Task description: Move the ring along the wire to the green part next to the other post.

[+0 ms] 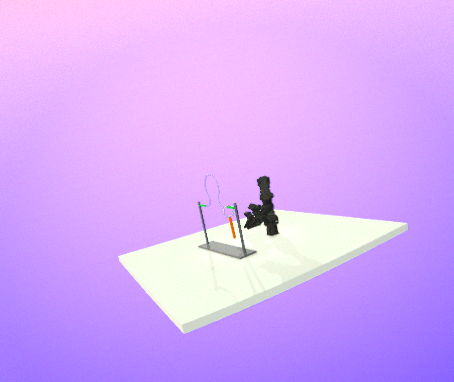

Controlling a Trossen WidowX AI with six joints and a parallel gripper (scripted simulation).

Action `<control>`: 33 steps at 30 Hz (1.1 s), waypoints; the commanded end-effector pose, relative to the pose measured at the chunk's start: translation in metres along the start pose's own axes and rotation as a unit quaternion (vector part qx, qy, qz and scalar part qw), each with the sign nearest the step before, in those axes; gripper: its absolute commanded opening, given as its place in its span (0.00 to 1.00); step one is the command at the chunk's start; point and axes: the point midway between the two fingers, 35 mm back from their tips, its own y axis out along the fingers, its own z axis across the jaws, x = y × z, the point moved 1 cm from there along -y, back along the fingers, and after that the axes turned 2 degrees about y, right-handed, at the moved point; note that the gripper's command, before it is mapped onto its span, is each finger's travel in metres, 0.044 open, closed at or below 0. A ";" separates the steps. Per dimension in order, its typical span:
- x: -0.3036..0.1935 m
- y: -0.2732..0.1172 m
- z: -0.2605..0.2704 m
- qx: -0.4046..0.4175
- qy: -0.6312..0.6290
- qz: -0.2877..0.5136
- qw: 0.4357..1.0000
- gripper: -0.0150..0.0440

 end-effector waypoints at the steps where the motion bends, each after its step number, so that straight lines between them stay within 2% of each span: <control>1: 0.000 0.000 -0.001 -0.001 0.003 -0.001 1.000 0.53; 5: 0.000 0.000 -0.001 -0.001 0.003 -0.001 1.000 0.53; 12: 0.002 -0.041 -0.002 0.002 -0.002 -0.005 1.000 0.84; 16: 0.002 -0.042 -0.002 0.002 -0.002 -0.005 1.000 1.00; 33: 0.002 -0.042 -0.002 0.002 -0.002 -0.005 1.000 1.00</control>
